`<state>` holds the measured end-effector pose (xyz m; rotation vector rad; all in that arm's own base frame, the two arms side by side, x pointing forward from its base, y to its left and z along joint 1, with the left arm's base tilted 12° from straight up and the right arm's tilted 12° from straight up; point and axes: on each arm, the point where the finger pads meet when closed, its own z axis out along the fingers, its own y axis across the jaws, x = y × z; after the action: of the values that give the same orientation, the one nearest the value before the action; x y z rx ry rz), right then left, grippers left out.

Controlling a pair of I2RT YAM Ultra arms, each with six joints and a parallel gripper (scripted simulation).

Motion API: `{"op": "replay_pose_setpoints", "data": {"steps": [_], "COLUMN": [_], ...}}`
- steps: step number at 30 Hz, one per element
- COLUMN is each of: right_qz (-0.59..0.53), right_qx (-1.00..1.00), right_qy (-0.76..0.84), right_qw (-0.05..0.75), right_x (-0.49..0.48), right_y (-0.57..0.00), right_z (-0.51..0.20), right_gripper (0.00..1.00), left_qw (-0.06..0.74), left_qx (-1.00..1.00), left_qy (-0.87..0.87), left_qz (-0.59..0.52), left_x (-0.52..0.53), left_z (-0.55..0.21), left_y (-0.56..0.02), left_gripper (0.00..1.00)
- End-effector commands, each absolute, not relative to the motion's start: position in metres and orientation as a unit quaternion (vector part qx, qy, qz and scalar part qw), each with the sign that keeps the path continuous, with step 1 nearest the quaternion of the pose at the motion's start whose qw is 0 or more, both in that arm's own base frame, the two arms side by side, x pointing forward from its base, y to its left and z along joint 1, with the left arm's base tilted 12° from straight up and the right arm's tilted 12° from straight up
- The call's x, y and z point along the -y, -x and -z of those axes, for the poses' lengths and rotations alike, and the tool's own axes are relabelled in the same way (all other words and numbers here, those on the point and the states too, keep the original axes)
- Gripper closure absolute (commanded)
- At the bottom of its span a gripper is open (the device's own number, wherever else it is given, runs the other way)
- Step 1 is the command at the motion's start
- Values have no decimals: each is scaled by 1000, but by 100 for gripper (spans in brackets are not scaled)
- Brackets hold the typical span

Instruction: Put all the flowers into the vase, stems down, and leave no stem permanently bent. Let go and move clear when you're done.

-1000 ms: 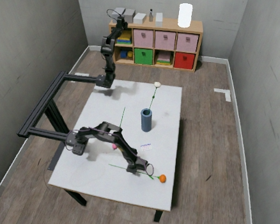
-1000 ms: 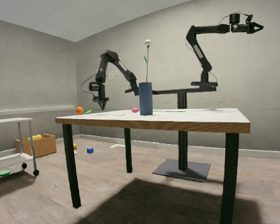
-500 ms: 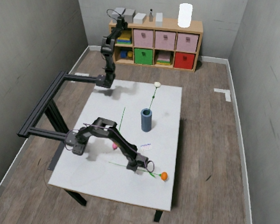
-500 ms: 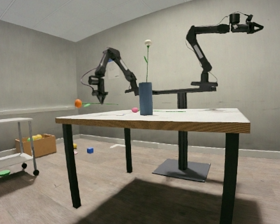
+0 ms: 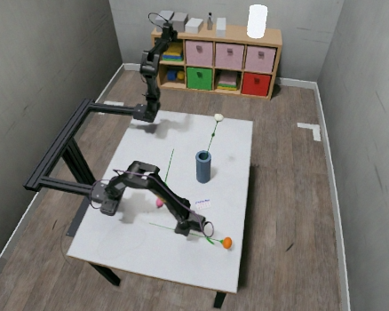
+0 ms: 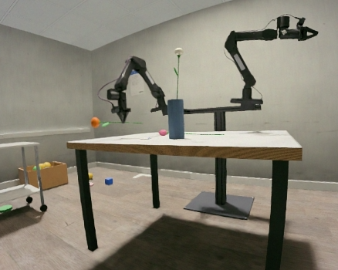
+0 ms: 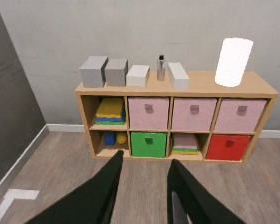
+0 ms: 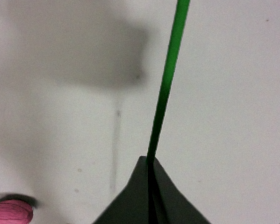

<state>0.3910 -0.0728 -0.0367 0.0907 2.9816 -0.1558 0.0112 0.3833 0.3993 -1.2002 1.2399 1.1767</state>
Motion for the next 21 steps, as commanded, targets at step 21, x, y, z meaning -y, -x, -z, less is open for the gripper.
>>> {"op": "replay_pose_setpoints", "data": {"steps": [21], "right_qz": [54], "right_qx": [-993], "right_qy": [-27], "right_qw": [104], "right_x": [71], "right_y": [-397], "right_z": [24], "right_gripper": [100], "left_qw": [503], "left_qx": [-512], "left_qy": [499], "left_qz": [-485], "left_x": [-385], "left_z": [-398], "left_y": [-9], "left_gripper": [70]}}
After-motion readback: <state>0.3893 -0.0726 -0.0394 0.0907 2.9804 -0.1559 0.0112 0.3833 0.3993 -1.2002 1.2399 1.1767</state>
